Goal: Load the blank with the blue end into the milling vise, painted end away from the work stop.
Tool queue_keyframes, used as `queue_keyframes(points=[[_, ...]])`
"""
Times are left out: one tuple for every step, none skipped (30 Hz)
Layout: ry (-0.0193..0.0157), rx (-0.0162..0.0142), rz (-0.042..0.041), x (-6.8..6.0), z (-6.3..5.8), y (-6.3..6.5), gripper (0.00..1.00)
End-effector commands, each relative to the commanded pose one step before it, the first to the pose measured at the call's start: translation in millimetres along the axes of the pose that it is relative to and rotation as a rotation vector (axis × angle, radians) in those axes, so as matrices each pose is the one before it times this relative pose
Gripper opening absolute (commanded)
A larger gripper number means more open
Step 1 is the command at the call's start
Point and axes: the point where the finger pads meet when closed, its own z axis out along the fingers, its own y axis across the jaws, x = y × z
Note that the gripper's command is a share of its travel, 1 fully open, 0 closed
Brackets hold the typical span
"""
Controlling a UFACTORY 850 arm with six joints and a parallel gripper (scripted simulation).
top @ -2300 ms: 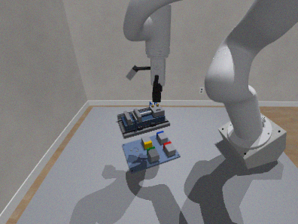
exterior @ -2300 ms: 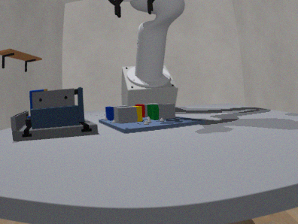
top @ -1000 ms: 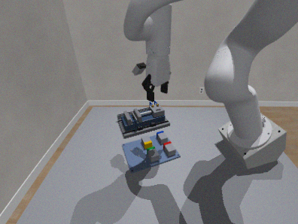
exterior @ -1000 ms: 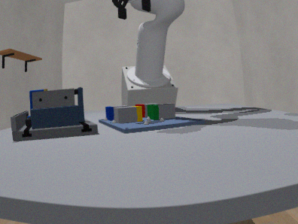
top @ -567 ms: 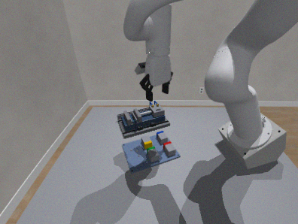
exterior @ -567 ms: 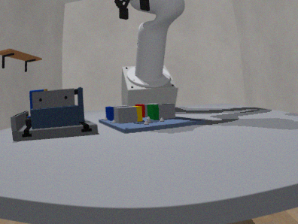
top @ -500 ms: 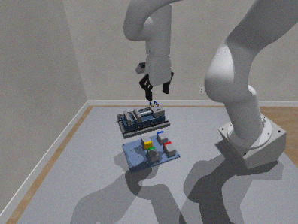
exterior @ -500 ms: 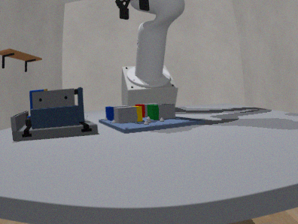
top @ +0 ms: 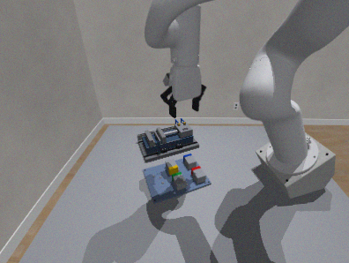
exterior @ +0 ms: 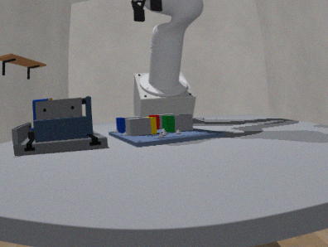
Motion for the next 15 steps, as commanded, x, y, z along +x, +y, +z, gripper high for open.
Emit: queue_keyframes(points=[[0.00346, -0.00619, 0.10724, 0.40, -0.48, -0.51, 1.00], [0.00017, -0.00074, 0.02299, 0.00, 0.00, 0.00, 1.00], [0.00017, -0.00074, 0.02299, 0.00, 0.00, 0.00, 1.00], [0.00000, 0.00000, 0.00000, 0.00, 0.00, 0.00, 1.00], [0.00000, 0.00000, 0.00000, 0.00, 0.00, 0.00, 1.00], [0.00000, 0.00000, 0.00000, 0.00, 0.00, 0.00, 1.00], [0.00000, 0.00000, 0.00000, 0.00, 0.00, 0.00, 1.00], [0.00000, 0.00000, 0.00000, 0.00, 0.00, 0.00, 1.00], [0.00000, 0.00000, 0.00000, 0.00, 0.00, 0.00, 1.00], [0.00000, 0.00000, 0.00000, 0.00, 0.00, 0.00, 1.00], [-0.00170, 0.00344, -0.00660, 0.03, -0.01, 0.01, 0.75], [0.00000, 0.00000, 0.00000, 0.00, 0.00, 0.00, 0.75], [0.00000, 0.00000, 0.00000, 0.00, 0.00, 0.00, 0.75], [0.00000, 0.00000, 0.00000, 0.00, 0.00, 0.00, 0.75], [0.00000, 0.00000, 0.00000, 0.00, 0.00, 0.00, 0.75]])
